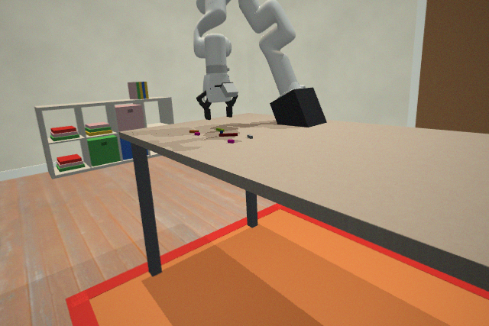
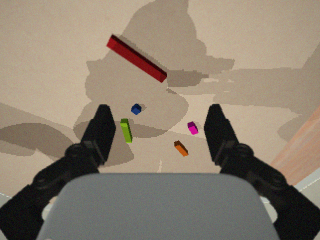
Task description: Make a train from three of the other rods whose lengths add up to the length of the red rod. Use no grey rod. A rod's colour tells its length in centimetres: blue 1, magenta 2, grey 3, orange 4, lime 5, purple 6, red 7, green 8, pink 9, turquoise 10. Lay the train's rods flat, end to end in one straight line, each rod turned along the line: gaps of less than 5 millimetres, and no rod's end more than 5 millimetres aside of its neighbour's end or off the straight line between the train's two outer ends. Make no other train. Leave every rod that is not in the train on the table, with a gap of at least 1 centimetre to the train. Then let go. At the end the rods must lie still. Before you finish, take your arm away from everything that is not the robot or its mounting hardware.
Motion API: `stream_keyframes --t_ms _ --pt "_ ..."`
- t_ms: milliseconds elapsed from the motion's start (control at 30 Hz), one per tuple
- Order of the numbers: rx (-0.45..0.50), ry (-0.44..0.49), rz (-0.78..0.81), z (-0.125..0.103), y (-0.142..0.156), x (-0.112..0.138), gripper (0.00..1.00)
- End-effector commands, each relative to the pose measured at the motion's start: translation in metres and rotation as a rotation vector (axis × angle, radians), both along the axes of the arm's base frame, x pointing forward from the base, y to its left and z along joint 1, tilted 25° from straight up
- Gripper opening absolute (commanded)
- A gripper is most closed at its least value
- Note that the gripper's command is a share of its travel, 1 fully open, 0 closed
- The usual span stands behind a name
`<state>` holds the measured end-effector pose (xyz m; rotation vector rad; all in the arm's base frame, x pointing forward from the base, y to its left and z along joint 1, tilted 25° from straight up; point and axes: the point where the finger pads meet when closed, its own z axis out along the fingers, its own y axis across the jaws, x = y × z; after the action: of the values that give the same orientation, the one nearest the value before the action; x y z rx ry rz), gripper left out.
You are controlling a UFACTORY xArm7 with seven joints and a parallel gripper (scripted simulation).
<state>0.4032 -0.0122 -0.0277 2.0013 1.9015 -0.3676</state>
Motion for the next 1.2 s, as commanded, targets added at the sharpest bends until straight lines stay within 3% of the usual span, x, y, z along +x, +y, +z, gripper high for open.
stream_keyframes --t_ms 0,1167 --pt "0.003 0.084 0.145 0.002 -0.001 0.004 1.0" --pt "-0.04 0.447 0.933 0.008 -0.014 0.019 1.0"
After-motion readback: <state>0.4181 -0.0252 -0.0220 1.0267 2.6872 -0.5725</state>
